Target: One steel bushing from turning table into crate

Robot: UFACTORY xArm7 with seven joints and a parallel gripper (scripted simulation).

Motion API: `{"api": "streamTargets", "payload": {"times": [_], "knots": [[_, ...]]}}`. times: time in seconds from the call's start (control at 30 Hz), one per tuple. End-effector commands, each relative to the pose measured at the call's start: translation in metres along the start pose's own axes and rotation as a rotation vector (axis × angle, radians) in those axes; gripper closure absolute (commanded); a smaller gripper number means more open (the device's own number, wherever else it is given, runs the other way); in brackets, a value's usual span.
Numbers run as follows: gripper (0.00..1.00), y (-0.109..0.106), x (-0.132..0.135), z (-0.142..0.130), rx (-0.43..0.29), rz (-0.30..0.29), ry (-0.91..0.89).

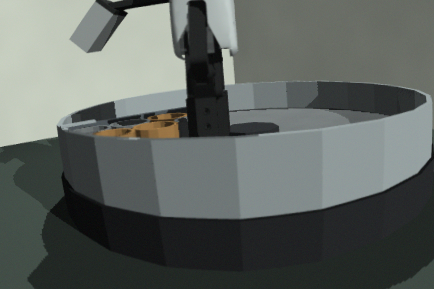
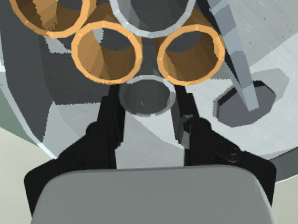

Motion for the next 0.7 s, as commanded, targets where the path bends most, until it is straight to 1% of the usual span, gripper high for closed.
{"api": "streamTargets", "payload": {"times": [0.0, 0.67], "knots": [[1.0, -0.0005, -0.0002, -0.0006, -0.002, 0.0, 0.0], [1.0, -0.0058, -0.0001, -0.0009, -0.002, 0.0, 0.0]]}}
Point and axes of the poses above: the point where the finger pads meet when closed, its own y axis out along the fingers, its own x axis across the jaws, z = x × y, the point moved 6 cm from there along -y, back along the fingers, and after that the axes turned 15 degrees about -y, right-handed, at the moved point
